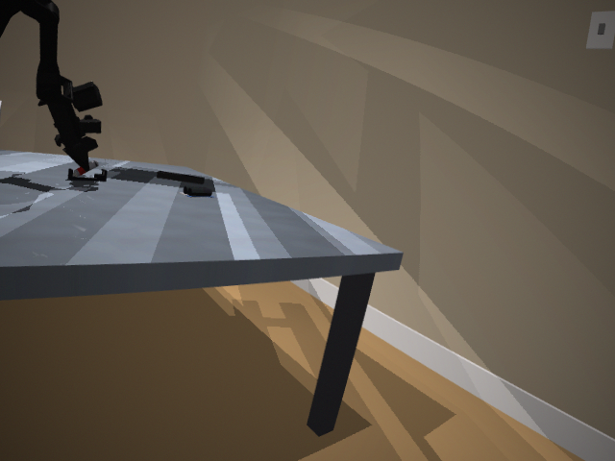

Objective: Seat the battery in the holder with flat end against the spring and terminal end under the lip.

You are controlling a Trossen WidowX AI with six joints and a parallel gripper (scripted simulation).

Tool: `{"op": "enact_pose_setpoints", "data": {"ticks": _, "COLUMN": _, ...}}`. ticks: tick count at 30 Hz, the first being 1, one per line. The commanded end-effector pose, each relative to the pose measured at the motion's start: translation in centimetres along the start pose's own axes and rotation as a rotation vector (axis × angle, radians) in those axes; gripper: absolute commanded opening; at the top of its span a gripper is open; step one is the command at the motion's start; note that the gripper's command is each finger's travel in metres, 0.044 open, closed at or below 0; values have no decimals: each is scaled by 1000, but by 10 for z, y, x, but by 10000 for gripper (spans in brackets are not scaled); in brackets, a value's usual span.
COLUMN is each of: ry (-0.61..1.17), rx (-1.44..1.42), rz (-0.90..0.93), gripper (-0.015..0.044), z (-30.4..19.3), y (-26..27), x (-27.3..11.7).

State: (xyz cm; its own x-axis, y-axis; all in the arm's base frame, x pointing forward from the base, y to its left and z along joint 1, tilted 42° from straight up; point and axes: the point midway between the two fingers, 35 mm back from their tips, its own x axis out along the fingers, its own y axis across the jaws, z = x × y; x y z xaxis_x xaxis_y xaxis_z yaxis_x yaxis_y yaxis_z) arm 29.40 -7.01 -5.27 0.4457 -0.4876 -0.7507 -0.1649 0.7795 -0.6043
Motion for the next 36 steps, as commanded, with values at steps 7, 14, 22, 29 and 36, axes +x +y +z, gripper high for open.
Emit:
{"op": "enact_pose_setpoints", "data": {"ticks": 7, "ry": 62, "rx": 7, "rz": 10, "gripper": 61, "z": -2, "y": 3, "x": 5}}
{"op": "enact_pose_setpoints", "data": {"ticks": 14, "ry": 90, "rx": 17, "rz": 17, "gripper": 61, "z": 1, "y": 4, "x": 7}}
{"op": "enact_pose_setpoints", "data": {"ticks": 22, "ry": 128, "rx": 20, "rz": 27, "gripper": 61, "z": 3, "y": 5, "x": 10}}
{"op": "enact_pose_setpoints", "data": {"ticks": 29, "ry": 162, "rx": 25, "rz": 35, "gripper": 61, "z": 4, "y": 6, "x": 12}}
{"op": "enact_pose_setpoints", "data": {"ticks": 36, "ry": 199, "rx": 31, "rz": 37, "gripper": 61, "z": 5, "y": 6, "x": 14}}
